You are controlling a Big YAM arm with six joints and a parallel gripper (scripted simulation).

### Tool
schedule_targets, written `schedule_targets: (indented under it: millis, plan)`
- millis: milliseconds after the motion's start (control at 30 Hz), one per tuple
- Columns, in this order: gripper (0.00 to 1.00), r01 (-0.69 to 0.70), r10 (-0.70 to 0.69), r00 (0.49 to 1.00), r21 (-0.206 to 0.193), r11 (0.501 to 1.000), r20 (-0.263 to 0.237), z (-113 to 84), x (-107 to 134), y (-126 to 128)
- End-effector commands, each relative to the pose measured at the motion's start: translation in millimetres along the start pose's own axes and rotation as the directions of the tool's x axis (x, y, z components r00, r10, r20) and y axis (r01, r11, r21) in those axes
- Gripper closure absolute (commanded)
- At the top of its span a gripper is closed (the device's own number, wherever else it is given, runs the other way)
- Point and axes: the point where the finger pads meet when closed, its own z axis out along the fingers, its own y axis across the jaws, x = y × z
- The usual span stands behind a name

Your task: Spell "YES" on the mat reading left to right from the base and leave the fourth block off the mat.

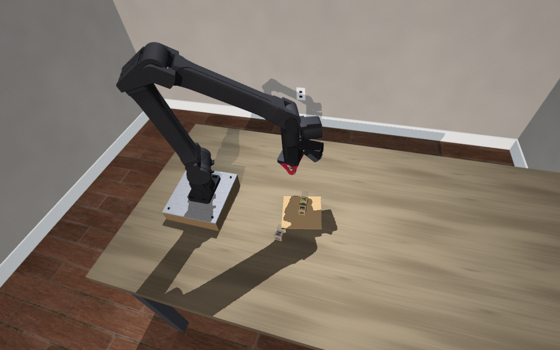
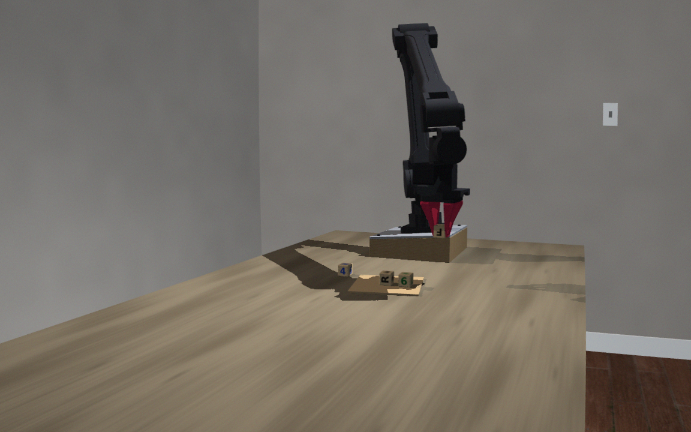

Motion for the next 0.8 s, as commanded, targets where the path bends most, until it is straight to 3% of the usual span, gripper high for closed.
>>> schedule_targets:
  millis: [0,100,300,600,667,700,767]
  plan:
    - [0.79,0.234,-0.233,0.972,-0.020,0.972,0.035,-17.4,-33.2,-1.7]
    - [0.79,0.291,-0.290,0.956,-0.018,0.957,0.036,-17.6,-36.7,-6.2]
    - [0.79,0.572,-0.572,0.820,0.002,0.820,0.034,-18.5,-58.5,-38.6]
    - [0.79,0.816,-0.816,0.578,0.029,0.578,0.009,-19.0,-86.6,-92.4]
    - [0.79,0.816,-0.816,0.578,0.029,0.578,0.009,-19.0,-86.6,-92.4]
    - [0.79,0.866,-0.867,0.499,0.041,0.499,0.011,-26.8,-88.4,-98.5]
    - [0.79,0.905,-0.905,0.424,0.044,0.424,0.005,-24.0,-95.9,-107.3]
